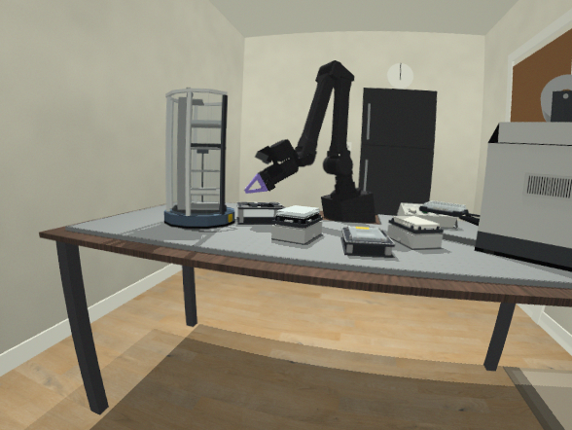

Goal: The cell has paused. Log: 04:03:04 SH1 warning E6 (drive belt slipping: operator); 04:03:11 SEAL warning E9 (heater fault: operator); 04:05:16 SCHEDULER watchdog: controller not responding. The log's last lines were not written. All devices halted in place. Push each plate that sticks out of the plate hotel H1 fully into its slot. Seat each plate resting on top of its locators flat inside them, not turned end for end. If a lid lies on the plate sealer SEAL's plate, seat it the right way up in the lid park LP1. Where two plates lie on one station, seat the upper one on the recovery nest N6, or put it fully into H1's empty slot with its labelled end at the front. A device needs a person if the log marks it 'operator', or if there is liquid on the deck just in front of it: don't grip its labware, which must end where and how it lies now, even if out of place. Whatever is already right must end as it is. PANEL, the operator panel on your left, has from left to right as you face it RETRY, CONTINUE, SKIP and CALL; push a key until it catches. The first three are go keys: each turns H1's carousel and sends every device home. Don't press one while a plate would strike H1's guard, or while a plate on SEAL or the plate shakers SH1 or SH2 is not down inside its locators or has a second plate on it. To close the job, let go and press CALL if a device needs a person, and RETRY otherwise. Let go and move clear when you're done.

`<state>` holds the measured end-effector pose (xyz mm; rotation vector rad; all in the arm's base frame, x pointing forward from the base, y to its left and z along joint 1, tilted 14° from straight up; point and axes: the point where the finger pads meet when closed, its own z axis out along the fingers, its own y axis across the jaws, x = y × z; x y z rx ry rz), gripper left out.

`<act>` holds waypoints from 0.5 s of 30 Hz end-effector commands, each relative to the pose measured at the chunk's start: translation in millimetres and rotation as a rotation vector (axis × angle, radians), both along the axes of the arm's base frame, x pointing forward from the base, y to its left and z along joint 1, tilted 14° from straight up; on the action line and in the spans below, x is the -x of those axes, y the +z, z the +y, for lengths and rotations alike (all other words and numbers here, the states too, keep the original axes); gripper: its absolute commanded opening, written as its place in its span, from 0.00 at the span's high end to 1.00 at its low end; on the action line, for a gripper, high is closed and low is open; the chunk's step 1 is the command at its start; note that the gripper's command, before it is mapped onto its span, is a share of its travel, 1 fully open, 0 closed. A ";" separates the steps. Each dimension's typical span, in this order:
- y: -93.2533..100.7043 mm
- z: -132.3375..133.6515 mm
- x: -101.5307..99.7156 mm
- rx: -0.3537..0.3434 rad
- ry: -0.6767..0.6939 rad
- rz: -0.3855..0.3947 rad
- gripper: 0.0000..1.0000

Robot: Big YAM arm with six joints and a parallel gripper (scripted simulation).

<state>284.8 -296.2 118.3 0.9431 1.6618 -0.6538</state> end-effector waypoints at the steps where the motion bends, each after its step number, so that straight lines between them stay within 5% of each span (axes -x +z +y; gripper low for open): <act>1: 10.5 5.4 -2.1 0.018 0.006 -0.041 1.00; 15: 4.8 21.8 8.4 0.016 0.005 -0.040 1.00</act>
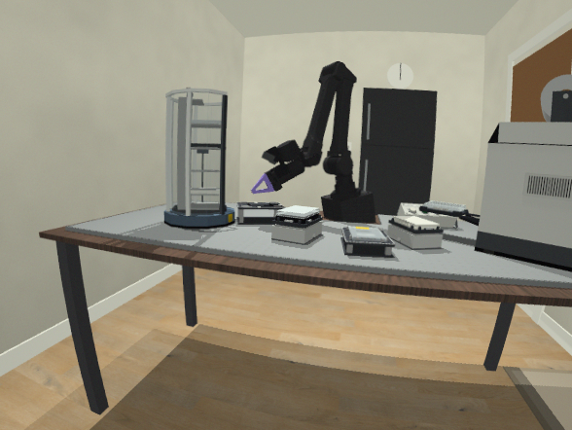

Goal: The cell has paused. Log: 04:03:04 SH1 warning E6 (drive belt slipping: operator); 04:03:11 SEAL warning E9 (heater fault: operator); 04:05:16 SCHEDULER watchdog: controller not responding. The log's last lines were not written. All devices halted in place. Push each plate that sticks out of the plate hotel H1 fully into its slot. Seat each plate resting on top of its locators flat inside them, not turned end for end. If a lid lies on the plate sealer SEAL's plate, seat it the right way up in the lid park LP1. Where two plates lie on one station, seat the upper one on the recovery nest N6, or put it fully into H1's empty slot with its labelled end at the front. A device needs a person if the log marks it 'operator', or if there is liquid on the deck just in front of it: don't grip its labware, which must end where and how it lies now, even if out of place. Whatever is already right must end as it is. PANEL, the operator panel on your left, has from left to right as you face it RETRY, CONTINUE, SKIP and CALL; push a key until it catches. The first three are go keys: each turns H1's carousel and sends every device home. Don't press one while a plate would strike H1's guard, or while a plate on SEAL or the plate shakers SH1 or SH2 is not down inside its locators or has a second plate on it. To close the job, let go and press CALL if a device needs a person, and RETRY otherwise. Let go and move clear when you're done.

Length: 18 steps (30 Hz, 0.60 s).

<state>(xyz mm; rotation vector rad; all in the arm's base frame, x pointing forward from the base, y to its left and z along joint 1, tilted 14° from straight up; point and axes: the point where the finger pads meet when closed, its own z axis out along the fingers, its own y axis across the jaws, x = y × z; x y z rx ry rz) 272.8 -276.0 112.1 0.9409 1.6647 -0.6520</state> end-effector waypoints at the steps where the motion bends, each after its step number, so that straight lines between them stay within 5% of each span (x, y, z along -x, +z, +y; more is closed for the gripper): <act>1: 12.4 0.2 -3.0 0.018 -0.002 -0.043 1.00; 18: 6.0 21.9 8.5 0.017 0.002 -0.044 1.00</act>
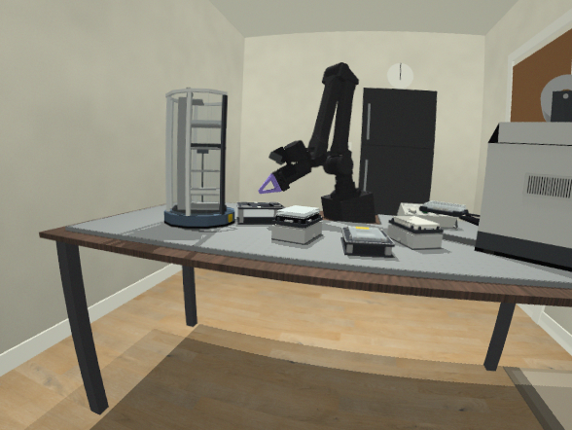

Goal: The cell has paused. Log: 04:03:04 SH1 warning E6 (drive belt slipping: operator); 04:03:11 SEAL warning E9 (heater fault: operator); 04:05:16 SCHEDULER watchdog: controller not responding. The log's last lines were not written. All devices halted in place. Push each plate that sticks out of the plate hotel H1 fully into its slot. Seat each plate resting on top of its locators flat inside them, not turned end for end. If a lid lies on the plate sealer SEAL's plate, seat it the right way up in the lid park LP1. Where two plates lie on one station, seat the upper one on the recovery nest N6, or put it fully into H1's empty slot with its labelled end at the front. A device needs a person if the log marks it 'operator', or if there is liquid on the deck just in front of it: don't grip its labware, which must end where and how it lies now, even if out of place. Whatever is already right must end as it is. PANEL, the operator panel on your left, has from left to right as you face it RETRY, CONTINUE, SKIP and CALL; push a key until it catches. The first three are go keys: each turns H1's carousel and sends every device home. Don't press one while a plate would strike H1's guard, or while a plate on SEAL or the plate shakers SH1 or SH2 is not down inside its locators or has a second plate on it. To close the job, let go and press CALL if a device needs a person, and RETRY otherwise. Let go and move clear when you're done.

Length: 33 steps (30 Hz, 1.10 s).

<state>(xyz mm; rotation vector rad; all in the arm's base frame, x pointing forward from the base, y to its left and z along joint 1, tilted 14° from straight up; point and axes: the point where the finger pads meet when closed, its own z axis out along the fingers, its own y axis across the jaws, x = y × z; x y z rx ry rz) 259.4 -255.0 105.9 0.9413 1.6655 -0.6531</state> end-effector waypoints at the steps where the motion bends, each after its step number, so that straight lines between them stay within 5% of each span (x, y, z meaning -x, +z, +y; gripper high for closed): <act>1: 8.9 3.8 -2.0 0.013 0.003 -0.040 1.00; 6: 4.3 9.6 2.4 -0.002 0.003 -0.017 1.00; 8: 25.9 1.5 -6.6 0.018 -0.002 -0.048 1.00; 33: 93.9 12.8 1.9 0.026 0.001 -0.063 1.00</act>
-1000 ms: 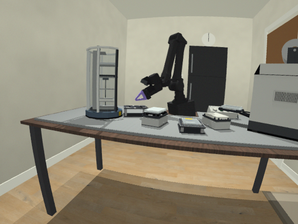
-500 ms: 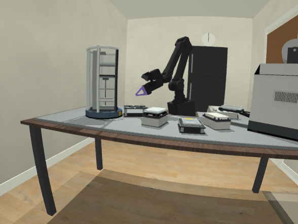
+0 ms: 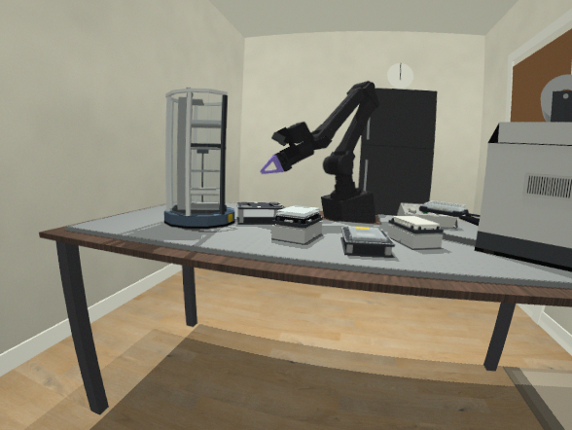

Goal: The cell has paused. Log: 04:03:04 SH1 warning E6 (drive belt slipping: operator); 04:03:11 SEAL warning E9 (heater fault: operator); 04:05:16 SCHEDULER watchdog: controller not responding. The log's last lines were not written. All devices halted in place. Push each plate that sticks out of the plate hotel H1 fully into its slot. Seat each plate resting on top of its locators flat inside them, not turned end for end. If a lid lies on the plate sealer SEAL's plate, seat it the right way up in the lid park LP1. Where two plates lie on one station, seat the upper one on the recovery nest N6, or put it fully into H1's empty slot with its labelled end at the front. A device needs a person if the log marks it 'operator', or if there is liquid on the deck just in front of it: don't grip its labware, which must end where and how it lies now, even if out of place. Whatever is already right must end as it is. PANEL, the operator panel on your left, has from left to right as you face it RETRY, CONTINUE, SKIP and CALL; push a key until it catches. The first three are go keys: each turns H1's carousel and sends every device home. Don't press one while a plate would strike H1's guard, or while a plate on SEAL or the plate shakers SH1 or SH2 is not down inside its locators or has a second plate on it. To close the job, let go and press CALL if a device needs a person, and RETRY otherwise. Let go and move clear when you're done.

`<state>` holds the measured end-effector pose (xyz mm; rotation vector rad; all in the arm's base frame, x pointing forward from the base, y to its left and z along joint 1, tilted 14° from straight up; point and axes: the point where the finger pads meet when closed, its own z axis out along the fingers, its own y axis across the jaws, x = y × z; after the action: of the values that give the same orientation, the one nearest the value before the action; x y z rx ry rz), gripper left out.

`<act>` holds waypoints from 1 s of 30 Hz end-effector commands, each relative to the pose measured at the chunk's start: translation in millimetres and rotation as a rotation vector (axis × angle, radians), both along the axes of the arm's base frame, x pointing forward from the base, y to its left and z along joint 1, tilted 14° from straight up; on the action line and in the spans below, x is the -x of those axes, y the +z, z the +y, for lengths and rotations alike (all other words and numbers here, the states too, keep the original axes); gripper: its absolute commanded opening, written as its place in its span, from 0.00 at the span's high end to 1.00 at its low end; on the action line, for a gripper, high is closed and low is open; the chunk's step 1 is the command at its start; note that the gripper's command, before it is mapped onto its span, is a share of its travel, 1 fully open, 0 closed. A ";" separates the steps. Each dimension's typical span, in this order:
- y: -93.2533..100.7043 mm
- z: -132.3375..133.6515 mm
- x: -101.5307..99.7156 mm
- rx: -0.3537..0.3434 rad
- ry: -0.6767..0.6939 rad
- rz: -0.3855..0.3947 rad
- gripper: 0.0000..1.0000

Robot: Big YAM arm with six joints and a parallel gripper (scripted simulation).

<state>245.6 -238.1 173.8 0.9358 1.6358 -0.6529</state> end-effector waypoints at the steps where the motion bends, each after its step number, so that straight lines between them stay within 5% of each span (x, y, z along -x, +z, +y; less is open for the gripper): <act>1: 28.9 -3.5 -11.5 0.010 0.004 -0.039 1.00; 30: 107.0 13.6 6.0 0.014 0.005 -0.048 1.00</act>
<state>233.1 -224.5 238.5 0.9382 1.6489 -0.6521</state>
